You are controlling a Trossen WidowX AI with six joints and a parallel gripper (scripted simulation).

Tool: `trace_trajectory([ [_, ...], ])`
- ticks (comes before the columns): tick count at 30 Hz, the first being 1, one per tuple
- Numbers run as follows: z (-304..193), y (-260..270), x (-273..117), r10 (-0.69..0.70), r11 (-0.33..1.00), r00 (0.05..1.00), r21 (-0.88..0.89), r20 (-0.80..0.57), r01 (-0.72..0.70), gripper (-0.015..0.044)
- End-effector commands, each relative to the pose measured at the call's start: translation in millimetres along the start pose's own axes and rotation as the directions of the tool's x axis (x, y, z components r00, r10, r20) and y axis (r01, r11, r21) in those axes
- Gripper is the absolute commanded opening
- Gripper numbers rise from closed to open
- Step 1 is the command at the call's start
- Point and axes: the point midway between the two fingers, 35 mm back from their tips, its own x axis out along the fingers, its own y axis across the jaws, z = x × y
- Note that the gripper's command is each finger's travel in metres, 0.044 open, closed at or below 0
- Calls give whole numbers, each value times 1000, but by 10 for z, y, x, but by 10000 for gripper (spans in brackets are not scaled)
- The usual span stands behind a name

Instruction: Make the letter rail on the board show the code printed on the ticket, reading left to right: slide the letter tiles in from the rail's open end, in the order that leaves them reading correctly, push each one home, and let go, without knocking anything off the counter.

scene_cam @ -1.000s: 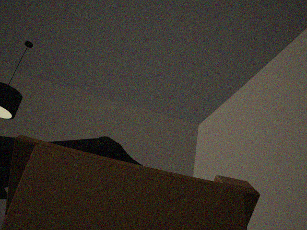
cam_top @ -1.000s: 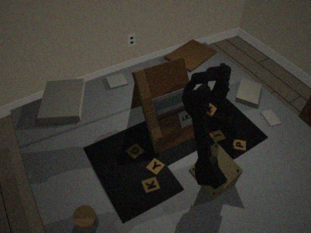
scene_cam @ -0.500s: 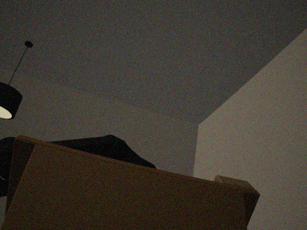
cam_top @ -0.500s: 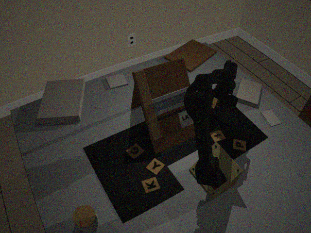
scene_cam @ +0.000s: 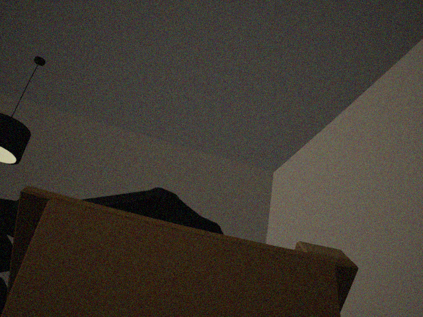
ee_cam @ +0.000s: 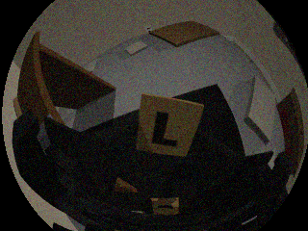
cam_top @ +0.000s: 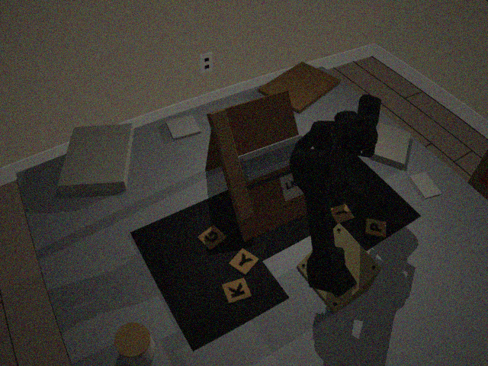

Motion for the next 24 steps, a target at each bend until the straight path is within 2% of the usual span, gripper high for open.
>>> trace_trajectory([
  [1,20,36,-59,37,994,998,-105,45,-32,0],
  [12,120,168,-293,139,905,975,-421,175,-54,0],
  [24,117,175,-307,146,897,973,-439,182,-52,0],
])
